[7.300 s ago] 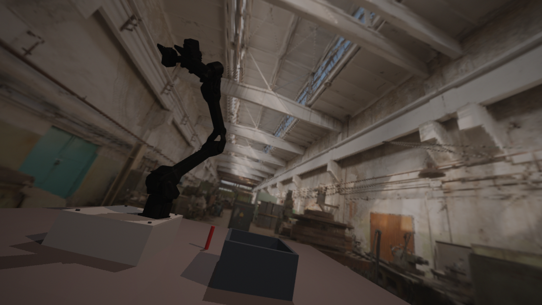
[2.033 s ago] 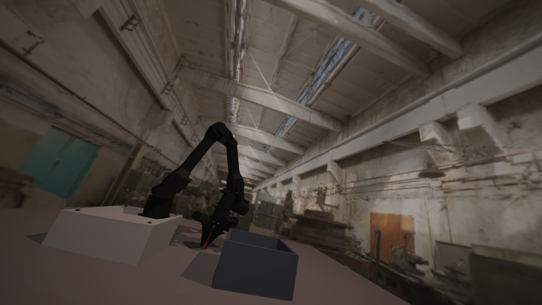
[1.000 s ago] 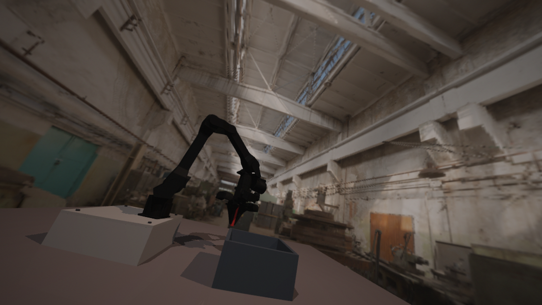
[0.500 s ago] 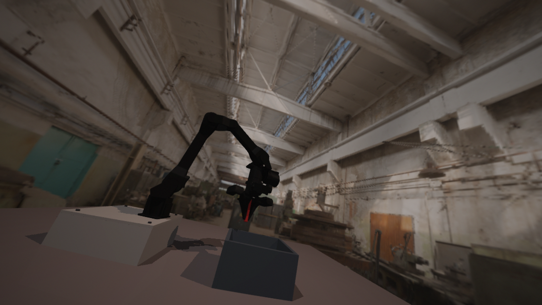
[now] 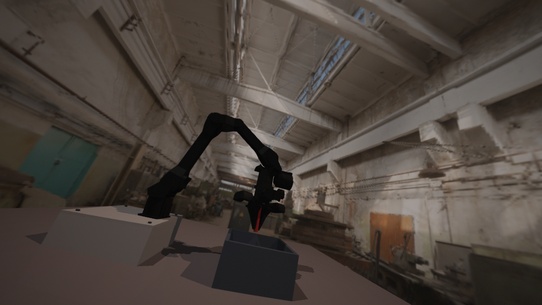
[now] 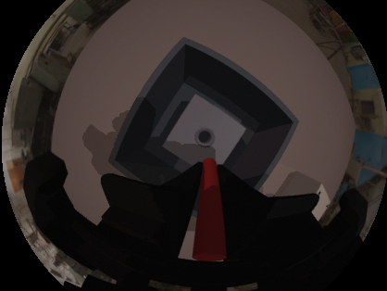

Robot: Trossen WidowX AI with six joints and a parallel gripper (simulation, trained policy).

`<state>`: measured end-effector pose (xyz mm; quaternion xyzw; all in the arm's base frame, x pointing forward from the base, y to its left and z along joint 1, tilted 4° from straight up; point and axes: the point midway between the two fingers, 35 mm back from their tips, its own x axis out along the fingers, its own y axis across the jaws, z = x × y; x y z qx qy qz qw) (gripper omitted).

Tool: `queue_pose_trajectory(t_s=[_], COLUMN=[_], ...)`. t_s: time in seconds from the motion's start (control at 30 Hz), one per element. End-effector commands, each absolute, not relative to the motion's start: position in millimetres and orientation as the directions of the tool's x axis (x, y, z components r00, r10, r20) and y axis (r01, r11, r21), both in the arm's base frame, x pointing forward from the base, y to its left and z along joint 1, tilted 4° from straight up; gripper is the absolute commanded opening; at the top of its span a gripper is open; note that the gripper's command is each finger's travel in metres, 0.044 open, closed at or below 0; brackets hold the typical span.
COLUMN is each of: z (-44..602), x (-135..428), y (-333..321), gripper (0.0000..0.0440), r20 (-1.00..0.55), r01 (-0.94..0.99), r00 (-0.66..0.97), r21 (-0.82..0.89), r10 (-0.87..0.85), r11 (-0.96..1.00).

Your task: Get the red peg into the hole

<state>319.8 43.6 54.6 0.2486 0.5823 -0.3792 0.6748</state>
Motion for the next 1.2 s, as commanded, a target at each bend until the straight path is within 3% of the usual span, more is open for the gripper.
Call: queue_pose_trajectory(t_s=[0.0, 0.3, 0.53, 0.7, 1.17], z=[48.0, 20.0, -0.5, 3.8, 17.6], x=[327.6, 333.3, 334.7, 345.4, 388.6], y=[36.2, 22.4, 19.2, 11.8, 12.1], gripper=[0.0, 0.0005, 0.0138, 0.0144, 0.0435], r20=[-0.978, -0.988, -0.993, -0.994, -1.0], r01=[0.792, 0.748, 0.728, 0.701, 0.721], r00=[0.031, 0.005, -0.025, -0.012, -0.015], r21=[-0.101, -0.099, -0.097, -0.084, -0.018], r10=[-0.205, -0.154, -0.115, -0.106, -0.01], r11=[0.603, 0.657, 0.679, 0.708, 0.693])
